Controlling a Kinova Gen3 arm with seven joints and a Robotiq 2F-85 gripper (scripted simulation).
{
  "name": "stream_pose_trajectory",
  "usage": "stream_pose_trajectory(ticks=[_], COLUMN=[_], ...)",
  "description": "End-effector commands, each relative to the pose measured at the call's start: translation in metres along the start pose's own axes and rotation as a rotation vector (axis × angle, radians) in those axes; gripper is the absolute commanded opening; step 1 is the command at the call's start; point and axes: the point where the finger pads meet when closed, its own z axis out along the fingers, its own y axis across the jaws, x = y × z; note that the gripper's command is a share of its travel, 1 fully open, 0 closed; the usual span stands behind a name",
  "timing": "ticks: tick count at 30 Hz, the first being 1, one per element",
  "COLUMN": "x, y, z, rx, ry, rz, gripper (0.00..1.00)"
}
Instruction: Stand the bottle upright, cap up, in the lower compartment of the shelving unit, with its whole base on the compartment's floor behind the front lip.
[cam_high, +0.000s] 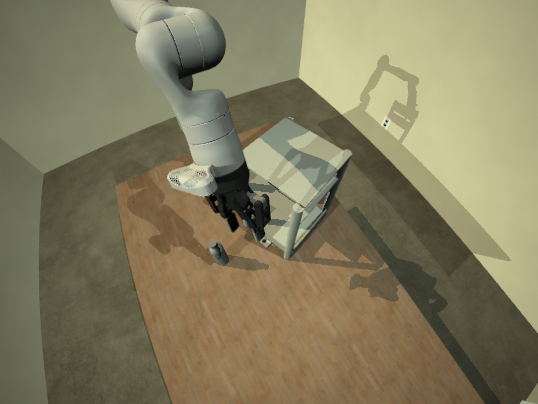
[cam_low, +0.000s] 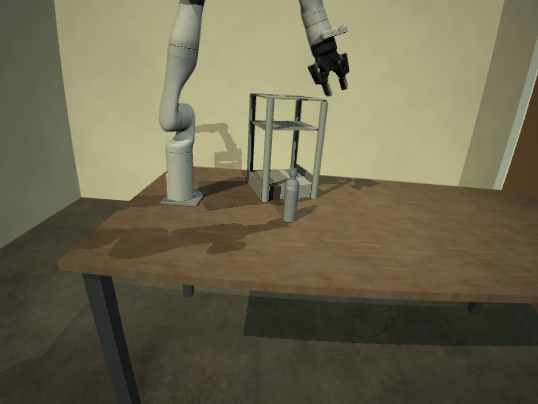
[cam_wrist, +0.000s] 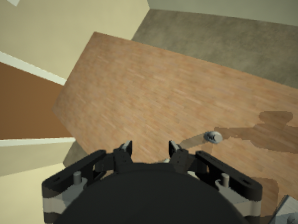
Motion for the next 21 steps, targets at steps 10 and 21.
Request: stream_pose_trajectory(ticks=[10,21], x=[-0.026,-0.060], y=[-0.107,-0.179], z=[-0.071,-0.143], rx=[0.261,0.477], ry=[0.093,0.140], rz=[-0.102,-0.174], gripper=[0.63,0.63])
